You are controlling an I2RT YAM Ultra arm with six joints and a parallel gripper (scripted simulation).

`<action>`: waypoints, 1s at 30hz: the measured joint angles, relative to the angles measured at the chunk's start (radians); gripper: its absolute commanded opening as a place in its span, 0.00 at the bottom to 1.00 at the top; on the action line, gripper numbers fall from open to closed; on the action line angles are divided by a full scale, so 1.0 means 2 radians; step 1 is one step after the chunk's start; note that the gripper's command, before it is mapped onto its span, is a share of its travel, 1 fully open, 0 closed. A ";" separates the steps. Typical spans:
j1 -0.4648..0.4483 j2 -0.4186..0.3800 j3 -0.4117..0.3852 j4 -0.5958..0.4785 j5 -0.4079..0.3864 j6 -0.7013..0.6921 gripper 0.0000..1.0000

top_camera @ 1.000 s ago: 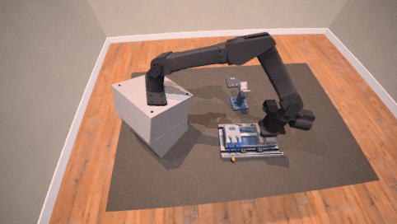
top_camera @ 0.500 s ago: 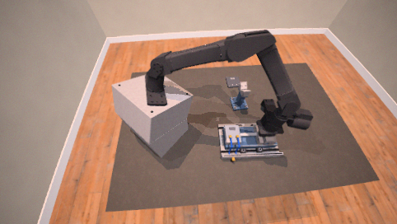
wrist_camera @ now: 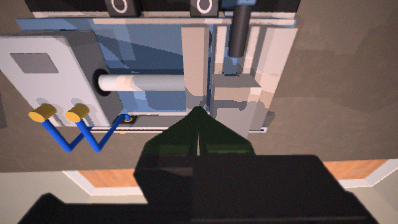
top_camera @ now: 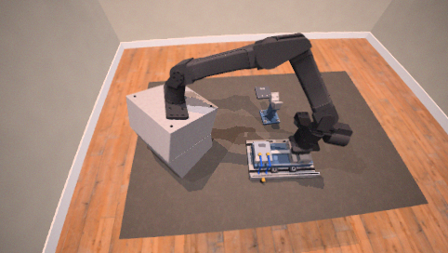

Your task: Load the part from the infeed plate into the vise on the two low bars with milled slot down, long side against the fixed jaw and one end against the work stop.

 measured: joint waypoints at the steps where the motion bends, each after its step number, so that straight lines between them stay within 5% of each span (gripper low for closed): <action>1: 0.000 0.000 0.000 0.000 0.000 0.000 0.00; 30: -0.019 -0.052 -0.006 -0.043 0.000 -0.018 0.00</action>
